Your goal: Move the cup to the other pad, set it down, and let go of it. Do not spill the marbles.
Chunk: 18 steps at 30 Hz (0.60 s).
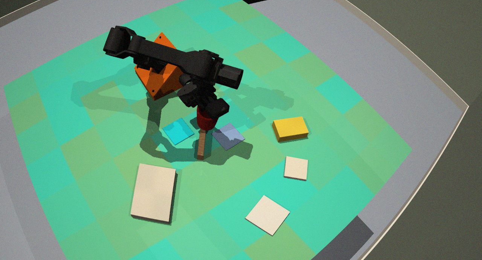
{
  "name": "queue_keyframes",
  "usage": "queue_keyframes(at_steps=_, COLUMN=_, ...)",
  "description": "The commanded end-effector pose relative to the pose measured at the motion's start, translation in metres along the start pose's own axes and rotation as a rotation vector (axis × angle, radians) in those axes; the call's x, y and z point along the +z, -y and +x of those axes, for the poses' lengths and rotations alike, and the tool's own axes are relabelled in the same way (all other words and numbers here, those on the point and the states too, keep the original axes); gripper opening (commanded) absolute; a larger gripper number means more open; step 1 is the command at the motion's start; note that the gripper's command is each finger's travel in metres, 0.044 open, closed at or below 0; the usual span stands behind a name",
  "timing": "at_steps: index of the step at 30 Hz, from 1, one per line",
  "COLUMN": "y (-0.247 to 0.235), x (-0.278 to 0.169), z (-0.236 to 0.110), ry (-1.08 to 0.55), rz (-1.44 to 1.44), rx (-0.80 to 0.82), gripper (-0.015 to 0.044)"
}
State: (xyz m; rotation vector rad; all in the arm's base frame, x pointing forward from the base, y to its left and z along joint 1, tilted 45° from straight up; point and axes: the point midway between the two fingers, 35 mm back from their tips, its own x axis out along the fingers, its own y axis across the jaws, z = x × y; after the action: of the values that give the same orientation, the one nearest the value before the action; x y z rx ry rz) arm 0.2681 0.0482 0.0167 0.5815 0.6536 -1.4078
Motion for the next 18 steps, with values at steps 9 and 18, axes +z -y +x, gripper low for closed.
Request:
queue_keyframes(at_steps=9, y=0.014, x=0.017, z=-0.001, ry=0.003, rz=-0.004, rx=0.003, gripper=0.0)
queue_keyframes(at_steps=18, y=0.024, x=0.029, z=-0.002, ry=0.004, rz=-0.005, rx=0.003, gripper=0.0)
